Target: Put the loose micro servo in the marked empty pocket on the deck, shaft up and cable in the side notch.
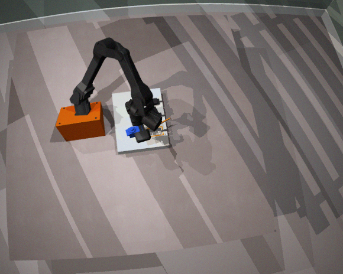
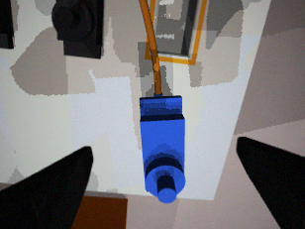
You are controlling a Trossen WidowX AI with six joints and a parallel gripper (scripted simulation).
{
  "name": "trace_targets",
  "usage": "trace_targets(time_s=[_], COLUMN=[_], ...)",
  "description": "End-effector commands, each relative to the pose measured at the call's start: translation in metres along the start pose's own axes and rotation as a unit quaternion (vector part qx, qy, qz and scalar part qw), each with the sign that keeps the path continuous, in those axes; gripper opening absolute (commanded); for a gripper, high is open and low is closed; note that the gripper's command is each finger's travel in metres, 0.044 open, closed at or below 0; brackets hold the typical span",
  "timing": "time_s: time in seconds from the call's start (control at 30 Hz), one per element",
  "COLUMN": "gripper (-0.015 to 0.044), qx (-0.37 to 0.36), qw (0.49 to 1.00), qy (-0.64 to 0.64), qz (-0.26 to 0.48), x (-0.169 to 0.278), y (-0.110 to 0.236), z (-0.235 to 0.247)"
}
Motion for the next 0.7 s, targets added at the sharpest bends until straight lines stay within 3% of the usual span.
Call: trace_targets(time_s=[0.0, 0.5, 0.67], gripper=[0.0440, 0.0440, 0.0309], qx=[-0.002, -0.002, -0.002], qw=[1.000, 1.000, 1.000], qy=[-0.004, -0.003, -0.003], qz=[-0.002, -0.002, -0.002], x=[0.001, 0.001, 0.001], y=[-0.005, -0.024, -0.024], z=[0.000, 0.000, 0.000])
Point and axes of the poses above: the point midway between the two fingers, 35 mm back from their tips, its own y axis back along the fingers, its own z axis across the jaws, x = y × z, the point moved 2 cm from there along y, back along the fingers, and after that the axes turned 15 degrees about y, right-handed, at the moved point
